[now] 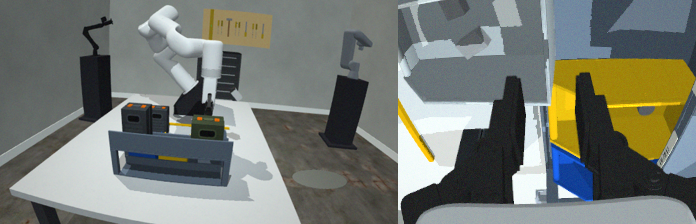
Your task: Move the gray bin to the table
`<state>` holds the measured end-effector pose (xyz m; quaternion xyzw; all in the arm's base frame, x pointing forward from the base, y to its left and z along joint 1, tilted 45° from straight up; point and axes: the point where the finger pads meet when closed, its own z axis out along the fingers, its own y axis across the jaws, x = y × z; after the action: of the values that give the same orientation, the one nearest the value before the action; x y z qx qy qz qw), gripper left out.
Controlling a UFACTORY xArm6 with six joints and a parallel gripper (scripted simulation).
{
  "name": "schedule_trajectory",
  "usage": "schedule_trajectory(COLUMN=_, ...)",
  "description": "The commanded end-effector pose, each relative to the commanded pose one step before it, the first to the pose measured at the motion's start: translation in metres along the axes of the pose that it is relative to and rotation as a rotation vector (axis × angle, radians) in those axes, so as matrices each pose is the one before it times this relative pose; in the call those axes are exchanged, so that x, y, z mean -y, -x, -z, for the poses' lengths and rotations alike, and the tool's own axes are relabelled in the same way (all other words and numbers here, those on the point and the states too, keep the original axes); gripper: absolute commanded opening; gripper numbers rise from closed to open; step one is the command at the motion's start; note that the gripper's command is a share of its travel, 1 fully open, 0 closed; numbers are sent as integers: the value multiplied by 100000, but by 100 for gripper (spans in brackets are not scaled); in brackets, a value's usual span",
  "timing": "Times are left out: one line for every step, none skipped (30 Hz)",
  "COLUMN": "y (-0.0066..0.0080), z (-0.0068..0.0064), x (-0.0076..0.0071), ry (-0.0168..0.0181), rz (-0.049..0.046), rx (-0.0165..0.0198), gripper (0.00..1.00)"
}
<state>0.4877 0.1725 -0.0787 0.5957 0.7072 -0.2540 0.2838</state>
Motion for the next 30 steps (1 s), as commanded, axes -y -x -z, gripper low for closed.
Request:
schedule_trajectory(y=-31, z=27, x=-157, ry=488, rz=-146, rx=-258, gripper=33)
schedule_trajectory(y=0, z=0, x=0, ry=0, rz=0, rx=0, gripper=33)
schedule_trajectory(y=0, z=0, x=0, ry=0, rz=0, rx=0, gripper=33)
schedule_trajectory(y=0, z=0, x=0, ry=0, rz=0, rx=0, gripper=33)
schedule_trajectory(y=0, z=0, x=0, ry=0, rz=0, rx=0, gripper=33)
schedule_trajectory(y=0, z=0, x=0, ry=0, rz=0, rx=0, gripper=33)
schedule_trajectory(y=0, z=0, x=0, ry=0, rz=0, rx=0, gripper=33)
schedule_trajectory(y=0, z=0, x=0, ry=0, rz=0, rx=0, gripper=33)
schedule_trajectory(y=0, z=0, x=0, ry=0, rz=0, rx=0, gripper=33)
schedule_trajectory(y=0, z=0, x=0, ry=0, rz=0, rx=0, gripper=33)
schedule_trajectory(y=-1, z=-181, x=-4, ry=21, rz=-8, rx=-10, gripper=33)
schedule_trajectory(y=0, z=-200, x=6, ry=-5, rz=2, rx=4, gripper=33)
schedule_trajectory(y=0, z=-200, x=6, ry=-5, rz=2, rx=4, gripper=33)
schedule_trajectory(y=0, z=-200, x=6, ry=-5, rz=2, rx=4, gripper=33)
schedule_trajectory(y=0, z=-200, x=6, ry=-5, rz=2, rx=4, gripper=33)
schedule_trajectory(y=0, z=0, x=0, ry=0, rz=0, rx=0, gripper=33)
schedule_trajectory(y=0, z=0, x=0, ry=0, rz=0, rx=0, gripper=33)
schedule_trajectory(y=0, z=0, x=0, ry=0, rz=0, rx=0, gripper=33)
schedule_trajectory(y=0, z=0, x=0, ry=0, rz=0, rx=0, gripper=33)
schedule_trajectory(y=0, z=0, x=0, ry=0, rz=0, rx=0, gripper=33)
schedule_trajectory(y=0, z=0, x=0, ry=0, rz=0, rx=0, gripper=33)
schedule_trajectory(y=0, z=0, x=0, ry=0, rz=0, rx=0, gripper=33)
schedule_trajectory(y=0, z=0, x=0, ry=0, rz=0, rx=0, gripper=33)
schedule_trajectory(y=0, z=0, x=0, ry=0, rz=0, rx=0, gripper=33)
schedule_trajectory(y=0, z=0, x=0, ry=0, rz=0, rx=0, gripper=33)
schedule_trajectory(y=0, z=0, x=0, ry=0, rz=0, rx=0, gripper=33)
schedule_trajectory(y=0, z=0, x=0, ry=0, rz=0, rx=0, gripper=33)
schedule_trajectory(y=-1, z=-181, x=-4, ry=22, rz=-8, rx=-10, gripper=33)
schedule_trajectory(y=0, z=-200, x=6, ry=-5, rz=2, rx=4, gripper=33)
schedule_trajectory(y=0, z=-200, x=6, ry=-5, rz=2, rx=4, gripper=33)
